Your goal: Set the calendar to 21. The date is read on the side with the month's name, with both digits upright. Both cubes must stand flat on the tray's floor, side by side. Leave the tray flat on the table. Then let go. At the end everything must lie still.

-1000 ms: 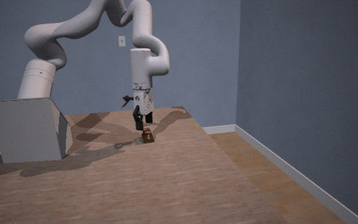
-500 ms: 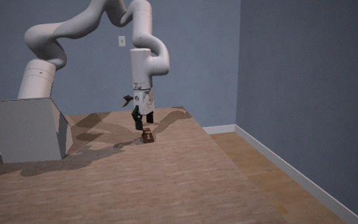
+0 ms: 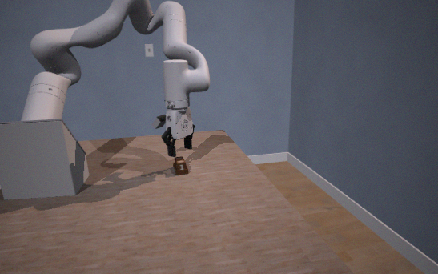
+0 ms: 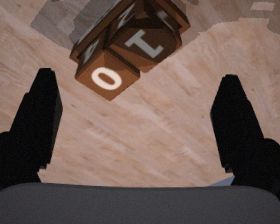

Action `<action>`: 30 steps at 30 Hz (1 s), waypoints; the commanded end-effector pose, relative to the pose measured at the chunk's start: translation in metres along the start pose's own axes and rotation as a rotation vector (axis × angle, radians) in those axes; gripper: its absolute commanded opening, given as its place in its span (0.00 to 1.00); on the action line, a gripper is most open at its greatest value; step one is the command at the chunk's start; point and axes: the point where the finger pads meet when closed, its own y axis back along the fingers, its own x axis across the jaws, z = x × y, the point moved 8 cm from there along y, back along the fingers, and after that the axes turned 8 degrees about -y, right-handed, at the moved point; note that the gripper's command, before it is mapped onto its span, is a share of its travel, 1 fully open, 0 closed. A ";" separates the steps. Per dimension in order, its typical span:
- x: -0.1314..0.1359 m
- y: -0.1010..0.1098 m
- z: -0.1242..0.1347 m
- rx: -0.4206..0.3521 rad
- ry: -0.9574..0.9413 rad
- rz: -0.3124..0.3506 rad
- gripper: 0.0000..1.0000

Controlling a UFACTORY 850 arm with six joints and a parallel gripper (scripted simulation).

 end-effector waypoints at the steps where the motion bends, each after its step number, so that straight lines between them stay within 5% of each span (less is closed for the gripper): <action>1: 0.018 -0.001 -0.007 0.000 -0.012 -0.001 1.00; 30: 0.064 -0.005 -0.029 0.000 -0.274 -0.001 1.00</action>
